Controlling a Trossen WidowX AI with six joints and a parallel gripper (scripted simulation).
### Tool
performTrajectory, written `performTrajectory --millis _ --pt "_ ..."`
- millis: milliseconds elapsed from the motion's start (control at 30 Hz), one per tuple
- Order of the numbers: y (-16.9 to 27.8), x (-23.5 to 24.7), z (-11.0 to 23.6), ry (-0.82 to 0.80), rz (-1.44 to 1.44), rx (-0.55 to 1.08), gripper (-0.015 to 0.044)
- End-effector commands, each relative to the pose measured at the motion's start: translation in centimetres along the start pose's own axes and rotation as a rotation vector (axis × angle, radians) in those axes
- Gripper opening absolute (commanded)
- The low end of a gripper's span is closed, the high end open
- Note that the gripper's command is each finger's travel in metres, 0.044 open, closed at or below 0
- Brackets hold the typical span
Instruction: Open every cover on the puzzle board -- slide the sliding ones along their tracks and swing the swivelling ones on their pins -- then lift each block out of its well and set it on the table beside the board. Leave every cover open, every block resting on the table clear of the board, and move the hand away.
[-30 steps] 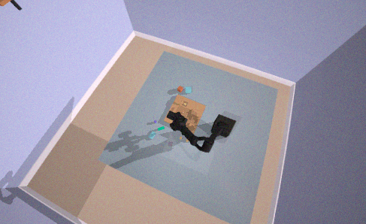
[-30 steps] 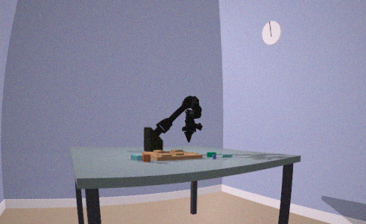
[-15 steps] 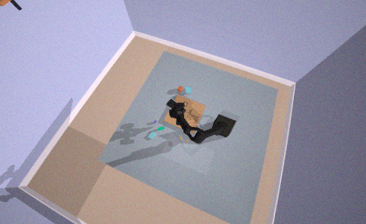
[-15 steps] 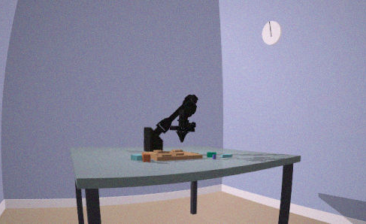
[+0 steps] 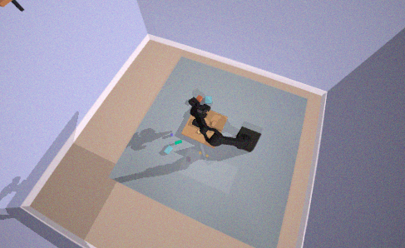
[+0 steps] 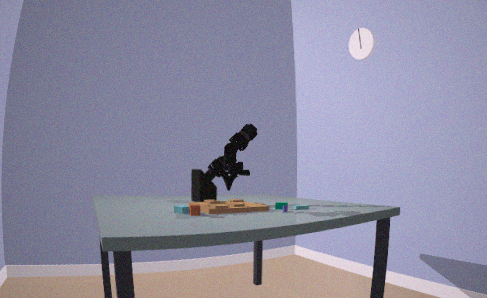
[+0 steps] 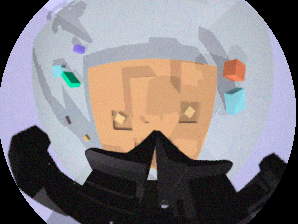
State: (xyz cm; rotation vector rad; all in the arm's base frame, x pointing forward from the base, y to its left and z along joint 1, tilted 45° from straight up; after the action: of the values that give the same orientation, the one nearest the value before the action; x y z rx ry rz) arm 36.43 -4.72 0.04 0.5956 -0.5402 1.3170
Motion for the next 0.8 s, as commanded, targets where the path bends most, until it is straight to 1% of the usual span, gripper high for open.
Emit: performTrajectory --millis 0,367,567,767 --pt "-0.6 -2.0 -0.2 -0.004 -0.115 0.002 0.0000" --pt "-1.6 -8.0 -1.1 -0.034 -0.453 0.010 0.0000" --pt "-1.7 -8.0 -1.6 -0.035 -0.459 0.010 0.0000" --pt "-1.8 -7.9 -4.1 -0.035 -0.459 0.010 0.0000"
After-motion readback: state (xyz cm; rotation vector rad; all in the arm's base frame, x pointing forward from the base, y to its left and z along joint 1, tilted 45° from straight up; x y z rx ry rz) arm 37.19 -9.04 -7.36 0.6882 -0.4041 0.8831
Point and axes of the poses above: the point midway between the two fingers, 35 mm back from their tips, its own z axis back along the fingers, its own x axis across the jaws, y = z × x, the point moved 3 cm from there along z, back along the fingers, and after that the axes turned 2 degrees about -z, right-handed, at the moved point
